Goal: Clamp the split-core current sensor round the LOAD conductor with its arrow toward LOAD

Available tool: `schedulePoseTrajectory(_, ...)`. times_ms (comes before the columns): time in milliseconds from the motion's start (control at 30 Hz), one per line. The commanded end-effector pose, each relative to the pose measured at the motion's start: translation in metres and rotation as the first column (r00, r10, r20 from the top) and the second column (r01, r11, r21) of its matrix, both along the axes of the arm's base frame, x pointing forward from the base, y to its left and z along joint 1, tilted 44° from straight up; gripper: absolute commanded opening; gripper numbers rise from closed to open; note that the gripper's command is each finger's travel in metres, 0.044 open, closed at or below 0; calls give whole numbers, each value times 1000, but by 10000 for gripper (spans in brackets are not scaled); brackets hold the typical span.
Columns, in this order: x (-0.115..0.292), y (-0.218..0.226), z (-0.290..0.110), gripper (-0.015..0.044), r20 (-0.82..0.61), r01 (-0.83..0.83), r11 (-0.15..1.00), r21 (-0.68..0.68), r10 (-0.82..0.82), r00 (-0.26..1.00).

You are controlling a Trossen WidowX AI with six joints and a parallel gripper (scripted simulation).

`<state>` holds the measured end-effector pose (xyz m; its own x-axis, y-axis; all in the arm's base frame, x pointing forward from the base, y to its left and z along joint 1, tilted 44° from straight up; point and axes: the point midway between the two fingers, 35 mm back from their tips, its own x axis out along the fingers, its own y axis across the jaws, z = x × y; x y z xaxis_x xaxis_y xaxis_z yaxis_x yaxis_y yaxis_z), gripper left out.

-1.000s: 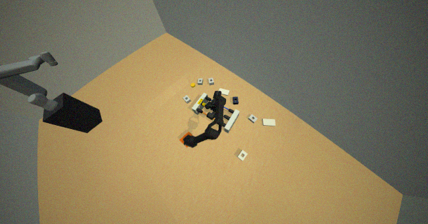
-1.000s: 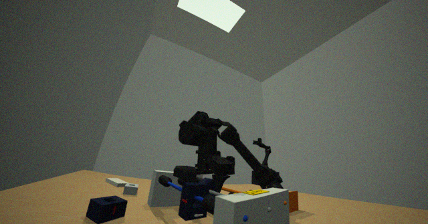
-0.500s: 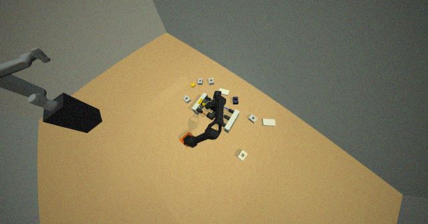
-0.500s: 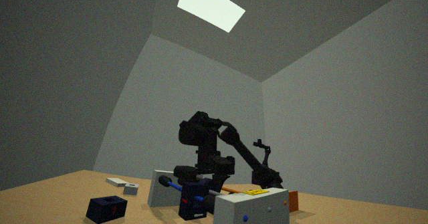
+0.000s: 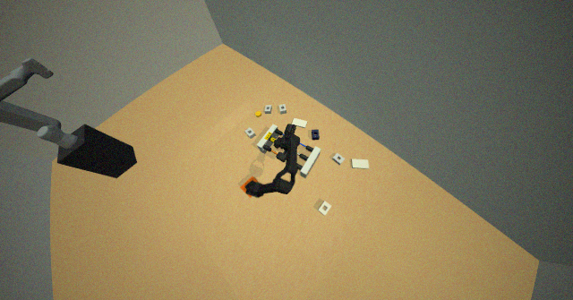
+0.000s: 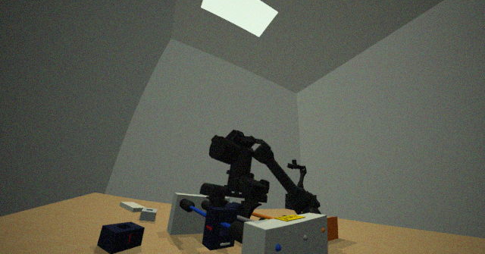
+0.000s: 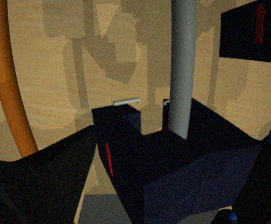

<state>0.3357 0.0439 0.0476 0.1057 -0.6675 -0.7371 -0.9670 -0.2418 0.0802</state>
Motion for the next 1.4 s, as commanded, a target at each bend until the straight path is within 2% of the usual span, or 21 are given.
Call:
schedulePoseTrajectory(0, -1, 9, 7, 0, 73, -84, 996, 25, 82, 994)
schedulePoseTrajectory(167, -1, 12, 10, 0, 131, -141, 989, 34, 135, 982)
schedulePoseTrajectory(567, -2, 9, 9, 0, 110, -118, 992, 33, 114, 987)
schedulePoseTrajectory(933, 7, 14, 10, 0, -63, 48, 999, -22, -50, 997)
schedulePoseTrajectory(1367, 8, 12, 8, 0, -67, 51, 998, -23, -52, 996)
